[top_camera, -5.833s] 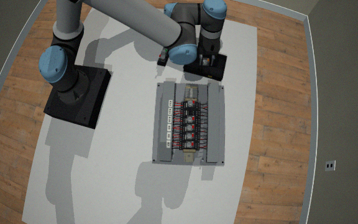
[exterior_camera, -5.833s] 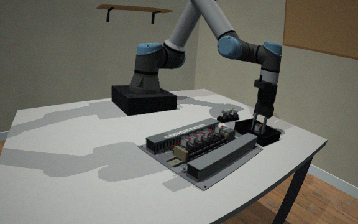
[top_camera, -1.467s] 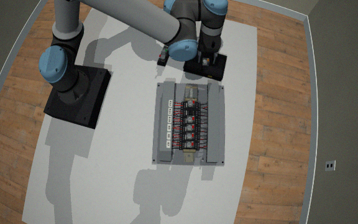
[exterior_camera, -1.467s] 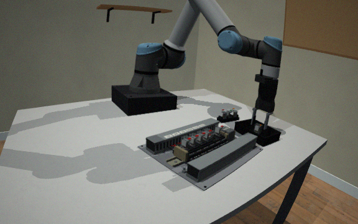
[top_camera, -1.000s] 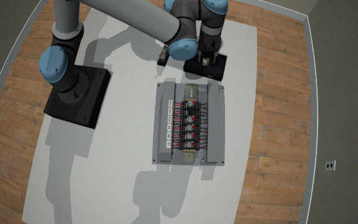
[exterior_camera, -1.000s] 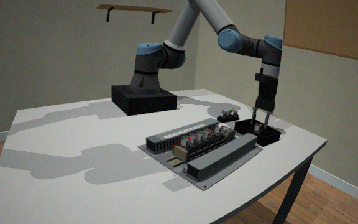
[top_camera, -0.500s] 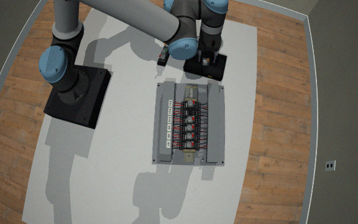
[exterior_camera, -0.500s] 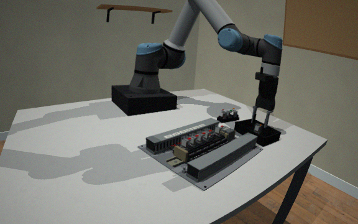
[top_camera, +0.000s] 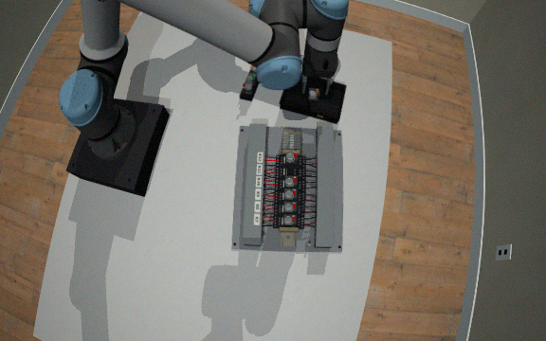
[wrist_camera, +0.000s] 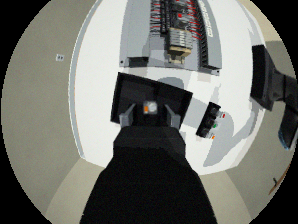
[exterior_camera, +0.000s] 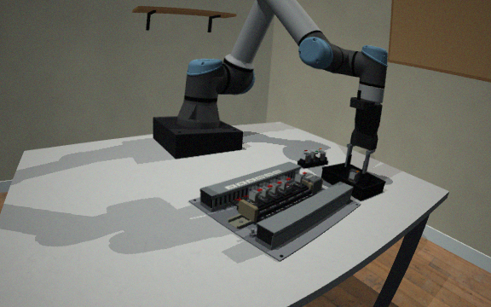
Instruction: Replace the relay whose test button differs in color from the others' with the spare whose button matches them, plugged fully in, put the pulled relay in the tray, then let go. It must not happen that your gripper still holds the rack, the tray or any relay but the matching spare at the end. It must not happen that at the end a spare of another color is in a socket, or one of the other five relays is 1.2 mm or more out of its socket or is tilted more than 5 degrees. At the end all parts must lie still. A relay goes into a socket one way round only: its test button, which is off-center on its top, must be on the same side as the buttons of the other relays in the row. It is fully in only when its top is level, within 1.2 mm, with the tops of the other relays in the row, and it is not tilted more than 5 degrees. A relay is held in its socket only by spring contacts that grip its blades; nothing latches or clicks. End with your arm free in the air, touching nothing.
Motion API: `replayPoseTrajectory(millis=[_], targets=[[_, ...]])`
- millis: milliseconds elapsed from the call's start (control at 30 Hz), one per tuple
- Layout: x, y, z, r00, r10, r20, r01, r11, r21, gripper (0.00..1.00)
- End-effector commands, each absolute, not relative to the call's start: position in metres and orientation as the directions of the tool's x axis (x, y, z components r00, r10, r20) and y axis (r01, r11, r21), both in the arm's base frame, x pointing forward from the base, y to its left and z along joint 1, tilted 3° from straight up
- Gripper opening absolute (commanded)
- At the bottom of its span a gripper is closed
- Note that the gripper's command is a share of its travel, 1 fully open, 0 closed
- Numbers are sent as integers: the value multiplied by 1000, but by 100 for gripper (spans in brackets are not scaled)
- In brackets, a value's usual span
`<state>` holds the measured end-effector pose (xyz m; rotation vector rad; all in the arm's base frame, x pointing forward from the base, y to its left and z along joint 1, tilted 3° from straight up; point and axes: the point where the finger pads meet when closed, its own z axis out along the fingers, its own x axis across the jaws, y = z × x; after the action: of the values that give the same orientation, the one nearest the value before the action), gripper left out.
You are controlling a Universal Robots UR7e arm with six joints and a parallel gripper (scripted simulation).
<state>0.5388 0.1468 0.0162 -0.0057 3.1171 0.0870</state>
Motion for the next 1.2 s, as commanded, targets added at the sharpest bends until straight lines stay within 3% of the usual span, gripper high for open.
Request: replayPoseTrajectory(millis=[0,267,433,833,1000,1167], targets=[[539,147,19,-1000,-3,-25,-4,998,56,100],[539,147,19,-1000,-3,-25,-4,998,56,100],[538,143,79,-1000,-3,-25,-4,998,56,100],[538,143,79,-1000,-3,-25,-4,998,56,100],[503,154,83,-974,225,-12,224,973,60,100],[503,154,83,-974,225,-12,224,973,60,100]])
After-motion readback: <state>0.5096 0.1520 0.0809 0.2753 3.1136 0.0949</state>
